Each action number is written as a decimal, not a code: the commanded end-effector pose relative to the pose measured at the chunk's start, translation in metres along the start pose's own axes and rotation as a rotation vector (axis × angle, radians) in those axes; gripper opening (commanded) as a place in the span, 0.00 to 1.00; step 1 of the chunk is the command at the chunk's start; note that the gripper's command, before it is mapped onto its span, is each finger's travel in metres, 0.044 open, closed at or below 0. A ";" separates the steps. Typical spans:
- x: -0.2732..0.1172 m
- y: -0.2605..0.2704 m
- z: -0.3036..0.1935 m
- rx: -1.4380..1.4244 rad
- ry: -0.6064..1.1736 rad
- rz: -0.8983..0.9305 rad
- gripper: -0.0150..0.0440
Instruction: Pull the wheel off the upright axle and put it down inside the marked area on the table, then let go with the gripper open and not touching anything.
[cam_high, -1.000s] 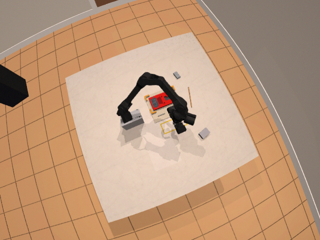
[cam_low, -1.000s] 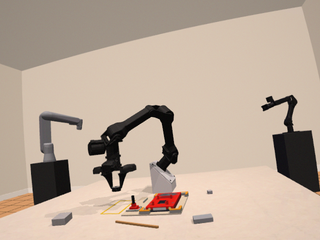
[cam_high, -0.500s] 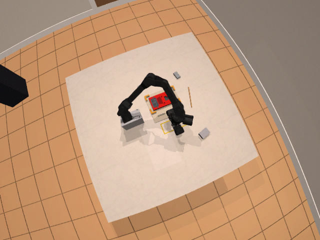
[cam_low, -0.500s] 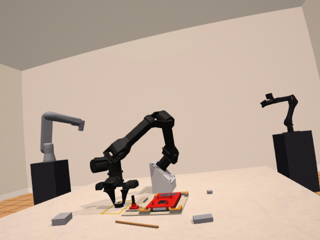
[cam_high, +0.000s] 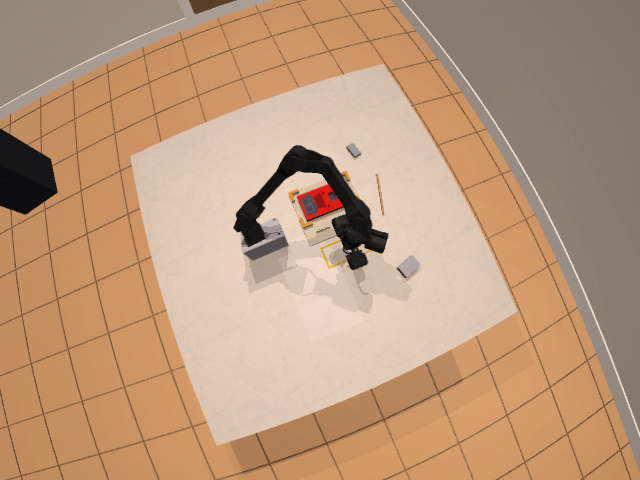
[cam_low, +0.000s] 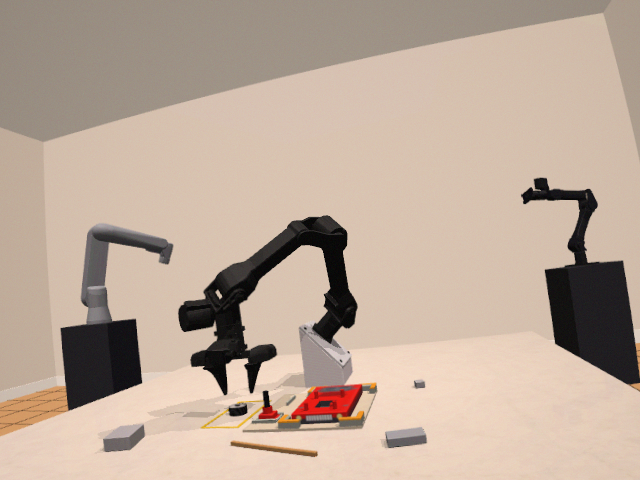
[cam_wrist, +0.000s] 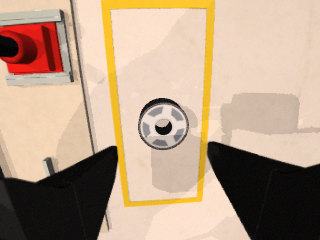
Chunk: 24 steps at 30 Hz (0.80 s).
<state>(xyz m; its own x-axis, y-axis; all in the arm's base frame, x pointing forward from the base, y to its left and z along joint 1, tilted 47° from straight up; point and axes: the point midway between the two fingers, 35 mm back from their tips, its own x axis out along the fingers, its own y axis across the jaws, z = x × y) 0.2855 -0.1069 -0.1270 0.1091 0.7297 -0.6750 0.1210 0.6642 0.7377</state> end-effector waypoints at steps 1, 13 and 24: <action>-0.028 -0.002 0.004 -0.013 -0.024 -0.016 0.76; -0.061 0.024 -0.063 0.011 -0.014 -0.020 1.00; -0.071 0.033 -0.081 -0.008 -0.019 -0.017 1.00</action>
<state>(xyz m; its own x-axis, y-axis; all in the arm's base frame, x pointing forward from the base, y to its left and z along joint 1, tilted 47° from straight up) 0.2045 -0.1251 -0.0540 0.1323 0.7144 -0.6871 0.1170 0.6771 0.7265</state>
